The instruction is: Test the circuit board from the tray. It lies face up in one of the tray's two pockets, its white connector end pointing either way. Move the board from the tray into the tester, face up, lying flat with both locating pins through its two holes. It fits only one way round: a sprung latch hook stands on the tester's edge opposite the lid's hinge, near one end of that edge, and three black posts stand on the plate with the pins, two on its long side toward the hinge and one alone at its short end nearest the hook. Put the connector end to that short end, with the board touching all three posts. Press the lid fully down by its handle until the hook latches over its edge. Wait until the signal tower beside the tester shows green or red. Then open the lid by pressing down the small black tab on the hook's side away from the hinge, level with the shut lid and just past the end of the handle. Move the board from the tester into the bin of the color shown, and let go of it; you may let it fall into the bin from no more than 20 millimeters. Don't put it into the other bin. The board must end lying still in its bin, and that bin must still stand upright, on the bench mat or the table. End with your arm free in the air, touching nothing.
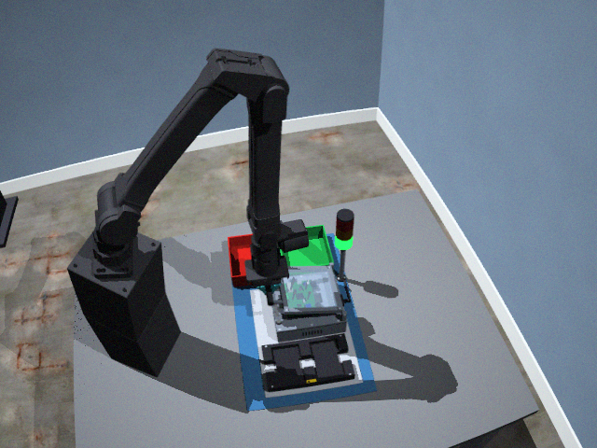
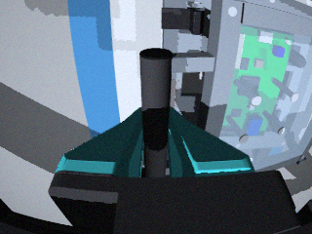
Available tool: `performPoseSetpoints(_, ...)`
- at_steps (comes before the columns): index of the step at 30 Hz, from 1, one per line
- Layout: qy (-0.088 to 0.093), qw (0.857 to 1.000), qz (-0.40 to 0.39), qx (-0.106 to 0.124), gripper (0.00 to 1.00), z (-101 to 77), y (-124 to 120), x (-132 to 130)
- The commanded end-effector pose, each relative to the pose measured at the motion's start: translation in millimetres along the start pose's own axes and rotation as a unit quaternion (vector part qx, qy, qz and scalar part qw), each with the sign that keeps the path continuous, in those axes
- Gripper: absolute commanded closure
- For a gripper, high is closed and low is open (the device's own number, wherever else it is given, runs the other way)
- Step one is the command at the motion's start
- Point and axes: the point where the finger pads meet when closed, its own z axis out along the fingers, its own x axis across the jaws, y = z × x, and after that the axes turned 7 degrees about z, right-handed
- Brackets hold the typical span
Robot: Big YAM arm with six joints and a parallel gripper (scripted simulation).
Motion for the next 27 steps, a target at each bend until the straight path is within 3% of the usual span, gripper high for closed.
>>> performPoseSetpoints(1, -0.011, 1.0, -0.002, -0.003, 1.0, -25.8, 4.9, -5.3)
performPoseSetpoints(18, -0.012, 1.0, -0.002, -0.003, 1.0, -64.5, 5.7, -22.5)
performPoseSetpoints(22, -0.023, 1.0, 0.0, -0.006, 1.0, -79.4, 9.3, -44.1)
performPoseSetpoints(25, -0.018, 1.0, -0.001, -0.004, 1.0, -81.8, 7.5, -40.1)
performPoseSetpoints(27, -0.024, 1.0, 0.0, -0.006, 1.0, -90.3, 9.6, -53.1)
